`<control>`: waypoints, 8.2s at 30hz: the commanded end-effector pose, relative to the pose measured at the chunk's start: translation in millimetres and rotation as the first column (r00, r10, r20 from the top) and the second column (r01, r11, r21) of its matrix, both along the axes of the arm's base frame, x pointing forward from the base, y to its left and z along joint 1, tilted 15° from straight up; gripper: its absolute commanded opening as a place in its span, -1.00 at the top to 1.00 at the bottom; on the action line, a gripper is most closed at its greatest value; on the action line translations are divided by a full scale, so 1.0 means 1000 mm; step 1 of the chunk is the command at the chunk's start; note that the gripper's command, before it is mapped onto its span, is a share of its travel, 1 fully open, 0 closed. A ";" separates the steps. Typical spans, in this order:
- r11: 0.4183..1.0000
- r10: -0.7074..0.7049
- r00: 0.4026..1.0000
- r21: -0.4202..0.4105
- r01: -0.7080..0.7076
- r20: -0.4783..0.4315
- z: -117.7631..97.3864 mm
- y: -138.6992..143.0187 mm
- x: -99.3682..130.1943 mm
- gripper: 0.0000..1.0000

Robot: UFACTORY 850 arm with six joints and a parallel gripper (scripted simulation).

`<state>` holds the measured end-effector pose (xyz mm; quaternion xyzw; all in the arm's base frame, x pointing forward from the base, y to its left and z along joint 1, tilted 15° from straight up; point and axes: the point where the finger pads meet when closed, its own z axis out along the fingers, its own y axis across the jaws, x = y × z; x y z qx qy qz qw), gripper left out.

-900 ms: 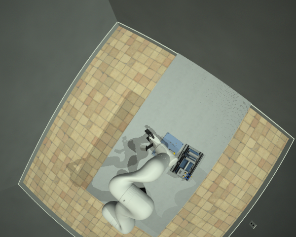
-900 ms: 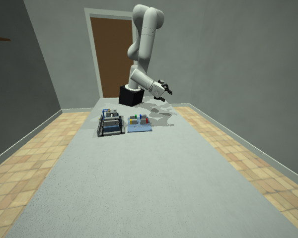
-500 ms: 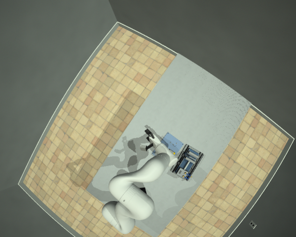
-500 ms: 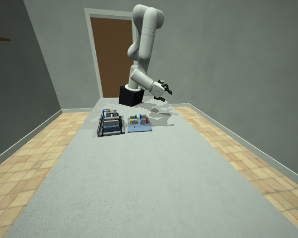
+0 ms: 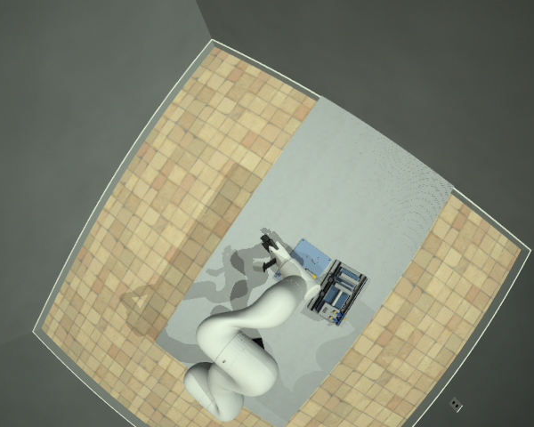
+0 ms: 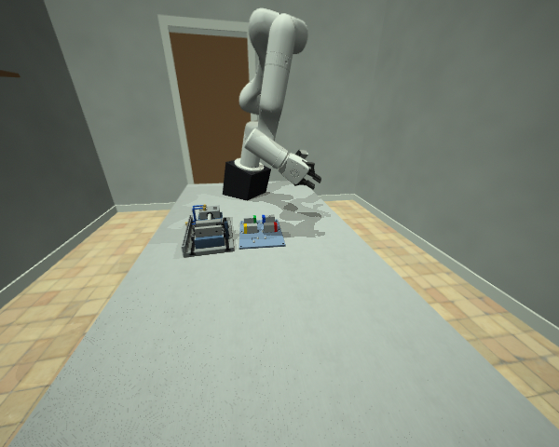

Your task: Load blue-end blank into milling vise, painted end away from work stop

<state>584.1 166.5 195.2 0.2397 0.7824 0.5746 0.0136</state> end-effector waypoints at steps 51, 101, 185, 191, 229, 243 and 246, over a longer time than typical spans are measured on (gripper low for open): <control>1.000 0.000 1.000 0.000 0.000 0.002 0.001 0.000 0.000 0.21; 0.946 -0.297 0.925 -0.206 0.251 -0.237 0.006 -0.063 -0.027 -1.00; 0.520 -0.852 0.334 -0.730 0.444 -0.404 0.019 -0.232 -0.100 -1.00; 0.509 -0.859 0.317 -0.743 0.434 -0.403 0.020 -0.241 -0.104 -1.00; 0.509 -0.859 0.317 -0.743 0.434 -0.403 0.019 -0.234 -0.101 -1.00; 0.509 -0.859 0.317 -0.743 0.434 -0.403 0.019 -0.231 -0.100 -1.00; 0.509 -0.859 0.317 -0.743 0.434 -0.403 0.019 -0.231 -0.099 -1.00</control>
